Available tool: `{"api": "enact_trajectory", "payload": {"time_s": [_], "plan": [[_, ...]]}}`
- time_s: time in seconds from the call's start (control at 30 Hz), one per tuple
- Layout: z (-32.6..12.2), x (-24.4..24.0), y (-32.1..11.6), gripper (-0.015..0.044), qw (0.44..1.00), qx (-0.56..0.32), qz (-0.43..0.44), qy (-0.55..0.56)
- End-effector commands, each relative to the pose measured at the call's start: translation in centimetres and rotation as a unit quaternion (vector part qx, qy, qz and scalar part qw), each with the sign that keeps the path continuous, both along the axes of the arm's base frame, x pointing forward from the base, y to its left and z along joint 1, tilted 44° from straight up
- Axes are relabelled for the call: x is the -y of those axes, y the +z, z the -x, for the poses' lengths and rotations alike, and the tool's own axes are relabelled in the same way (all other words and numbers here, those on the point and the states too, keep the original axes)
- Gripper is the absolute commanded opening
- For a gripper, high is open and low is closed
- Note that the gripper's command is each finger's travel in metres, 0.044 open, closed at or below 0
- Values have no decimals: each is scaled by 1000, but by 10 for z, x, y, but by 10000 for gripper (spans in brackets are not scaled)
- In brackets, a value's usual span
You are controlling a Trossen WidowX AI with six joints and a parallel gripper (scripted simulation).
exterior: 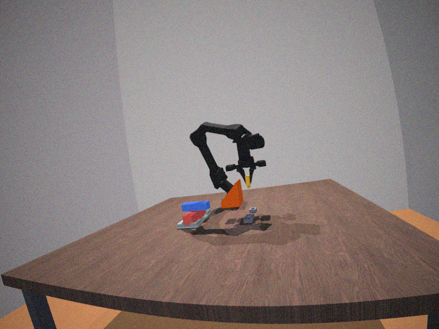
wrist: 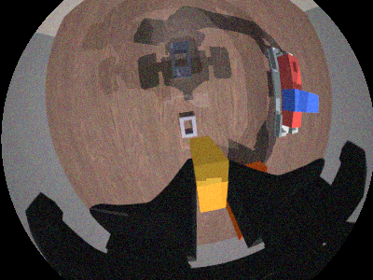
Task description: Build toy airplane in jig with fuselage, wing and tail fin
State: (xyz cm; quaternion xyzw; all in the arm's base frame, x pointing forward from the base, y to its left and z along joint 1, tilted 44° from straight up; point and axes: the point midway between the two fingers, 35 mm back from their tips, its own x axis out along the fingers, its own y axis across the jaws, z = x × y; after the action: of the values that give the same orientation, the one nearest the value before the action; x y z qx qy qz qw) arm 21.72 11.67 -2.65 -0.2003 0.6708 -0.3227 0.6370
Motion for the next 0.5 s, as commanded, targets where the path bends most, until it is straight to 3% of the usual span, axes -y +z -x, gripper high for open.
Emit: {"api": "enact_trajectory", "payload": {"time_s": [0.0, 0.47], "plan": [[1, -8, 11, 0, 1000, 2, -4, -4], [-14, 1, 24, 0, 1000, 12, -16, -5]]}}
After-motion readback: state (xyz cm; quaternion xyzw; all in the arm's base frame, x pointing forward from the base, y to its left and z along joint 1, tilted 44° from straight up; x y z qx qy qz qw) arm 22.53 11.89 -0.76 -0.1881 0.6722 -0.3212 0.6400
